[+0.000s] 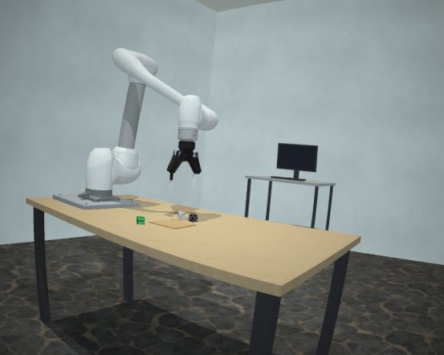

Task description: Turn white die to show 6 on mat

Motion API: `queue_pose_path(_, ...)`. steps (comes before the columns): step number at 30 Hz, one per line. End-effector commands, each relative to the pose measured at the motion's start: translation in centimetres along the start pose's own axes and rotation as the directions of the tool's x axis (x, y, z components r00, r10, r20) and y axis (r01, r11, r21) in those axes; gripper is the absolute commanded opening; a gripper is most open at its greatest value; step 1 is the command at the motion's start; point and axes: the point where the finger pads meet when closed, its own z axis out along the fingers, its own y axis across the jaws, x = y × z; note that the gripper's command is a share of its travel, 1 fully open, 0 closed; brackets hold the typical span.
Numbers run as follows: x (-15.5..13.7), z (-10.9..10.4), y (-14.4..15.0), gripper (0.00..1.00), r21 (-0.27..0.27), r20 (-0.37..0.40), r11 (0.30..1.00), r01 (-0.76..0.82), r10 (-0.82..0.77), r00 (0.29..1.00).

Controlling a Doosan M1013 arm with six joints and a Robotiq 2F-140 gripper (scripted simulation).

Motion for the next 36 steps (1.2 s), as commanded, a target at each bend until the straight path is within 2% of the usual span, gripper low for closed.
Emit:
queue_pose_path(1,0.0,0.2,0.0,1.00,-0.012,-0.001,0.985,0.172,-0.172,0.985)
queue_pose_path(6,0.0,0.4,0.0,1.00,-0.012,0.001,0.931,0.364,-0.364,0.931)
queue_pose_path(10,0.0,0.6,0.0,1.00,-0.011,0.003,0.848,0.531,-0.531,0.848)
queue_pose_path(13,0.0,0.6,0.0,1.00,-0.011,0.003,0.842,0.540,-0.540,0.842)
queue_pose_path(15,0.0,0.7,0.0,1.00,-0.010,0.005,0.745,0.667,-0.667,0.745)
queue_pose_path(17,0.0,0.8,0.0,1.00,-0.010,0.006,0.714,0.700,-0.700,0.714)
queue_pose_path(18,0.0,0.9,0.0,1.00,-0.010,0.006,0.661,0.750,-0.750,0.661)
queue_pose_path(21,0.0,1.0,0.0,1.00,-0.009,0.007,0.560,0.828,-0.828,0.560)
queue_pose_path(22,0.0,1.0,0.0,1.00,-0.009,0.008,0.553,0.833,-0.833,0.553)
queue_pose_path(23,0.0,1.1,0.0,1.00,-0.008,0.008,0.486,0.874,-0.874,0.486)
queue_pose_path(24,0.0,1.1,0.0,1.00,-0.008,0.008,0.462,0.887,-0.887,0.463)
queue_pose_path(26,0.0,1.2,0.0,1.00,-0.007,0.009,0.372,0.928,-0.928,0.372)
queue_pose_path(29,0.0,1.2,0.0,1.00,-0.007,0.009,0.367,0.930,-0.930,0.367)
queue_pose_path(30,0.0,1.3,0.0,1.00,-0.006,0.010,0.269,0.963,-0.963,0.269)
queue_pose_path(31,0.0,1.4,0.0,1.00,-0.005,0.010,0.211,0.978,-0.977,0.211)
queue_pose_path(33,0.0,1.4,0.0,1.00,-0.005,0.010,0.170,0.985,-0.985,0.170)
queue_pose_path(35,0.0,1.5,0.0,1.00,-0.004,0.011,0.077,0.997,-0.997,0.077)
queue_pose_path(36,0.0,1.5,0.0,1.00,-0.004,0.011,0.071,0.997,-0.997,0.071)
